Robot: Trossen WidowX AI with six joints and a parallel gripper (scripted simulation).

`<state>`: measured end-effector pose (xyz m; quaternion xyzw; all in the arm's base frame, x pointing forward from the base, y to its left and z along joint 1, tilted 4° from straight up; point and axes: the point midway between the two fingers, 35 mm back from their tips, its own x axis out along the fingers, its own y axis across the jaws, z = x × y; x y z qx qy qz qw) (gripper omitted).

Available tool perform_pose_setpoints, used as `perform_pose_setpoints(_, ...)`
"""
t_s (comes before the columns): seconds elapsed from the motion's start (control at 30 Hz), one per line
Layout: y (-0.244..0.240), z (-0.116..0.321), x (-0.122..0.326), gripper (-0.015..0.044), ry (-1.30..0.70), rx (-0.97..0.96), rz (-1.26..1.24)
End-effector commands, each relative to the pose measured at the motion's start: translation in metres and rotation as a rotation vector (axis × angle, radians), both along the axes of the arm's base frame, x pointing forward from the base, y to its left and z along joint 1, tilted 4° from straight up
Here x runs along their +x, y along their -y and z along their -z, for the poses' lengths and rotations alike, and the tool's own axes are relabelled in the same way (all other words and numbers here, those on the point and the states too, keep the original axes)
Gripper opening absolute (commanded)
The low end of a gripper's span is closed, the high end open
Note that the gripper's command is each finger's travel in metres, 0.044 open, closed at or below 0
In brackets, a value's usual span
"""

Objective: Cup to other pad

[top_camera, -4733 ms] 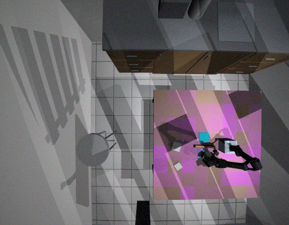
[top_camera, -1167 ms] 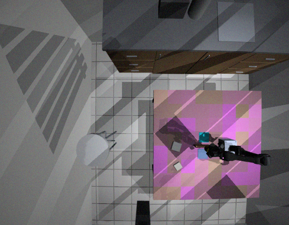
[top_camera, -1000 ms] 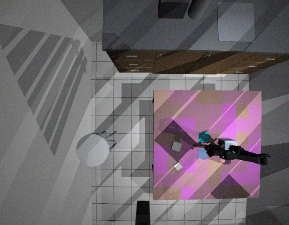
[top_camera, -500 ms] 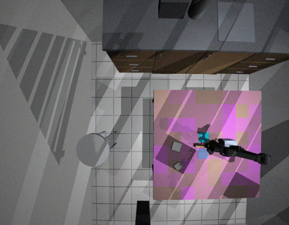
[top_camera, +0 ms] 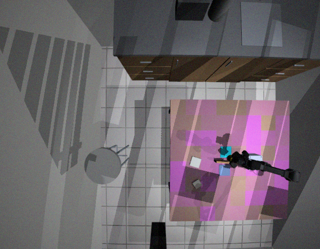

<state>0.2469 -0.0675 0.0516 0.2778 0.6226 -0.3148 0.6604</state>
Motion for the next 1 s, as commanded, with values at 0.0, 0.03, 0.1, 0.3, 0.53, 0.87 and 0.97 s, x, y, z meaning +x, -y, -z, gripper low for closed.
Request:
perform_pose_setpoints(0.0, 0.008, -0.001, -0.001, 0.0, -0.002, -0.003, -0.002)
perform_pose_setpoints(0.03, 0.009, -0.001, -0.001, 0.0, -0.002, -0.003, -0.002)
perform_pose_setpoints(0.1, 0.013, -0.001, -0.002, 0.0, -0.003, -0.003, -0.002)
perform_pose_setpoints(0.3, 0.024, -0.002, -0.004, 0.0, -0.003, -0.005, -0.002)
perform_pose_setpoints(0.53, 0.035, -0.003, -0.006, 0.0, -0.003, -0.006, -0.002)
perform_pose_setpoints(0.87, 0.037, 0.011, -0.005, 0.0, -0.003, -0.006, -0.002)
perform_pose_setpoints(0.97, 0.037, 0.015, -0.004, 0.0, -0.003, -0.006, -0.002)
